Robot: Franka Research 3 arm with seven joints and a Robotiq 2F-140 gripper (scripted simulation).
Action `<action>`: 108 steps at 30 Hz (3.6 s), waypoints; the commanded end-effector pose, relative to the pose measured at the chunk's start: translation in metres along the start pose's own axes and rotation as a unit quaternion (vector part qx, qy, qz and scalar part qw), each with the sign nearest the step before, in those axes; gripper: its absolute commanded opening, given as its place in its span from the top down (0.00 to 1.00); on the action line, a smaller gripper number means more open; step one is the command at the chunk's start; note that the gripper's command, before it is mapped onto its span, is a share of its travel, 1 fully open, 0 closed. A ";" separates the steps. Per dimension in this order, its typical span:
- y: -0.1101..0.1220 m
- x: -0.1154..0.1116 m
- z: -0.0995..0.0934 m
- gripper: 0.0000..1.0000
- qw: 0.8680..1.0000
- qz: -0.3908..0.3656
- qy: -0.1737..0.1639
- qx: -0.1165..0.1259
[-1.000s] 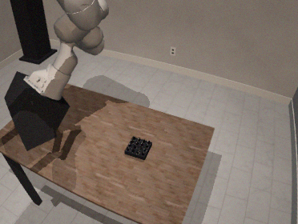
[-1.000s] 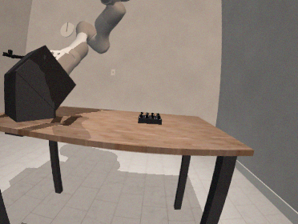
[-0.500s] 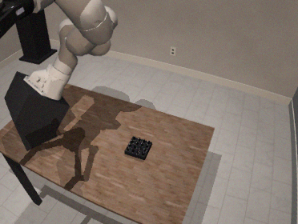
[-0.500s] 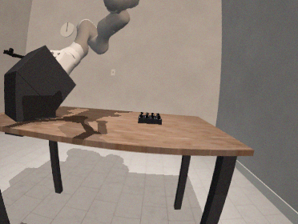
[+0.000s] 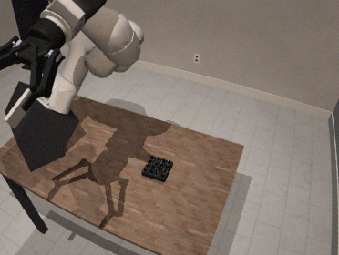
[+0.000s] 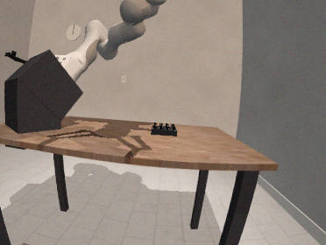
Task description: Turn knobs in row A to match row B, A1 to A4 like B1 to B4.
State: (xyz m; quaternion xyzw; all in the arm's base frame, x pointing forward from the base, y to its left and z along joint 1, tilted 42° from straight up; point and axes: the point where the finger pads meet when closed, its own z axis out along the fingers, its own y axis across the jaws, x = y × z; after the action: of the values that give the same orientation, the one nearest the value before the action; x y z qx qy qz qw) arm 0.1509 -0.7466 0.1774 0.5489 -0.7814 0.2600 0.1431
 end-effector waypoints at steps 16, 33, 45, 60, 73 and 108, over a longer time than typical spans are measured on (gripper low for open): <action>-0.063 -0.141 -0.009 0.00 0.980 -0.154 -0.104 0.064; -0.105 -0.261 -0.033 0.00 0.943 -0.251 -0.181 0.124; -0.126 -0.351 -0.062 0.00 0.902 -0.321 -0.232 0.173; -0.138 -0.452 -0.106 0.00 0.841 -0.397 -0.283 0.234; -0.137 -0.546 -0.157 0.00 0.769 -0.464 -0.324 0.298; -0.092 -0.716 -0.283 0.00 0.587 -0.570 -0.377 0.435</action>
State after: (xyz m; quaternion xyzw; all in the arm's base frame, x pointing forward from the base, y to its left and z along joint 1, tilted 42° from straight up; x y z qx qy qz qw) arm 0.4731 -0.0529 0.0674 0.9253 -0.1249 0.1858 -0.3060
